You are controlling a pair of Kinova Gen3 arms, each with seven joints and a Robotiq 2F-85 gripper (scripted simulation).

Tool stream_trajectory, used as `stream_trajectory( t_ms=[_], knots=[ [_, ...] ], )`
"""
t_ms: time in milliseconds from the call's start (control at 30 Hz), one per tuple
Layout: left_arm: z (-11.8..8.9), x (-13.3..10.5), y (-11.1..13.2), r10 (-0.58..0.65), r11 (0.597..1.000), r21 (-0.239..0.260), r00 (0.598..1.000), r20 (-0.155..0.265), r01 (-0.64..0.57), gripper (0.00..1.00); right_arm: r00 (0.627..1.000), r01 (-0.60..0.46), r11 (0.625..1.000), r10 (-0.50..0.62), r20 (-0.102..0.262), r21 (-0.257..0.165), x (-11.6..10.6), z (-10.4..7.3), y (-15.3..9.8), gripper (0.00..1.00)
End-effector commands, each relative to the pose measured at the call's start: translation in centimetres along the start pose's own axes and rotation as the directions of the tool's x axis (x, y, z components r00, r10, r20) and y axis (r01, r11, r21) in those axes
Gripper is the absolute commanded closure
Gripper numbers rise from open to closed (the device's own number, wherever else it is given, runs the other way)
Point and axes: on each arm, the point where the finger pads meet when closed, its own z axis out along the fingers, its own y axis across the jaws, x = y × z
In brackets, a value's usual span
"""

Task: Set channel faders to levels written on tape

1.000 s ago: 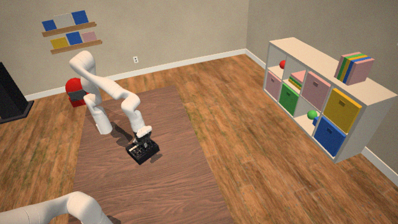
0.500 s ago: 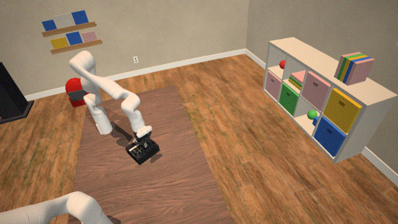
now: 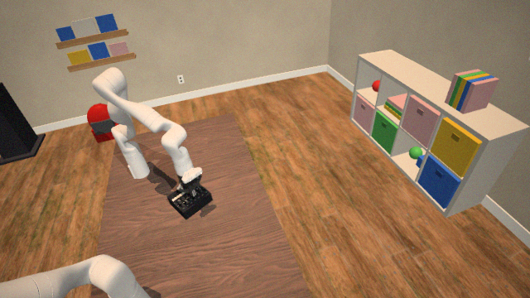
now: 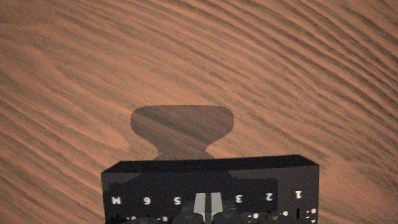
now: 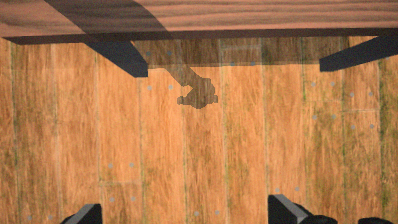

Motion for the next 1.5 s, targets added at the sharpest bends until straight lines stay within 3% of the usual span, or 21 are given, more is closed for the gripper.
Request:
stream_trajectory(
  t_ms=[0,1467],
  knots=[
    [0.0,0.0,0.0,0.0,1.0,0.0,1.0,-0.002,0.0,0.903,1.0,0.0,1.0,0.0,0.002,0.0,0.0,-0.1,0.0,0.002],
    [2.1,0.0,-0.1,0.0,1.0,0.0,1.0,-0.001,0.0,0.903,1.0,0.0,1.0,0.0,0.002,0.0,0.0,-0.1,0.0,0.002]
  ],
)
